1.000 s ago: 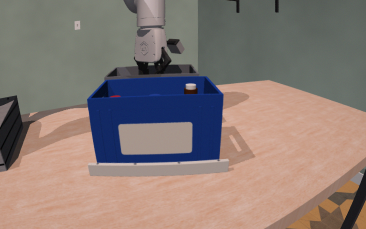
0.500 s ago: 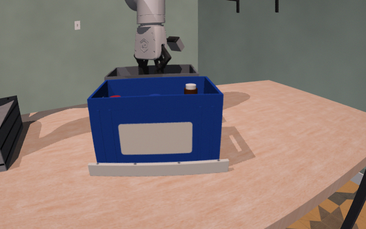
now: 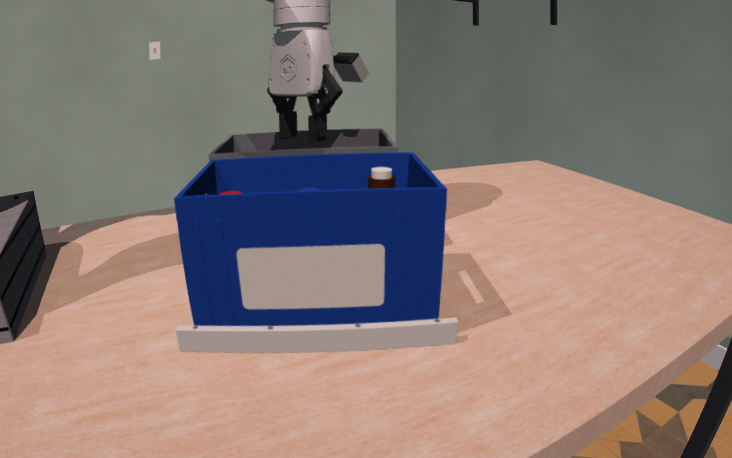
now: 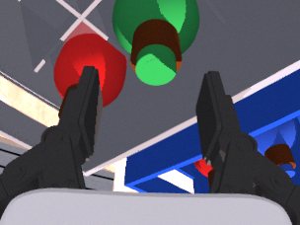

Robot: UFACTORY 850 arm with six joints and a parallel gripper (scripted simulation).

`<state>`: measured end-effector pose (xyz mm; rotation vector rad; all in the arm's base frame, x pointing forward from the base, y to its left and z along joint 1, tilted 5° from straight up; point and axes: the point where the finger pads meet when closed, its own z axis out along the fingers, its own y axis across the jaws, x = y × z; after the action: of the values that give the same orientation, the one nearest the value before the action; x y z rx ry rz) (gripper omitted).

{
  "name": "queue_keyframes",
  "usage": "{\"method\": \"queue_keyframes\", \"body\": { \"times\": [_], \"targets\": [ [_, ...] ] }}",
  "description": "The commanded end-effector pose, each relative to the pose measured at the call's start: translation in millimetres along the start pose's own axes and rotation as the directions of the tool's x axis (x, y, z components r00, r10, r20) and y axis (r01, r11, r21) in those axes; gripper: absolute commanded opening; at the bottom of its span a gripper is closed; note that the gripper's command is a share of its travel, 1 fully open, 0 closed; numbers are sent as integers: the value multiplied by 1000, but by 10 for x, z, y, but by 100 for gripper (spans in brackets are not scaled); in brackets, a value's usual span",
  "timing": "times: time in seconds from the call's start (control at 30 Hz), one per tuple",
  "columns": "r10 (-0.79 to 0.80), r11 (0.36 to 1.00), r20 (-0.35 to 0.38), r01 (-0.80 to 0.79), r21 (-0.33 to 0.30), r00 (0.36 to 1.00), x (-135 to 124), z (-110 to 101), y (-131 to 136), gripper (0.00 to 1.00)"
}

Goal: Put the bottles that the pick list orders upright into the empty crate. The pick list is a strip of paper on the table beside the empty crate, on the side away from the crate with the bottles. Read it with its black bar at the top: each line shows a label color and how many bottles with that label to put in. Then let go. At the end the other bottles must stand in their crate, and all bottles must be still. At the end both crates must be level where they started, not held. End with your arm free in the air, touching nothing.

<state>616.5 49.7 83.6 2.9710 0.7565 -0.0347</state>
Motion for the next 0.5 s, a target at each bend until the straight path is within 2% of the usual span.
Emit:
{"method": "queue_keyframes", "body": {
  "times": [0.0, 0.47],
  "targets": [
    [0, 1000, -3, 0, -1, 1000, 10, -115, 5, 65],
    [0, 1000, -3, 0, -1, 1000, 10, -432, 4, 65]
  ]
}}
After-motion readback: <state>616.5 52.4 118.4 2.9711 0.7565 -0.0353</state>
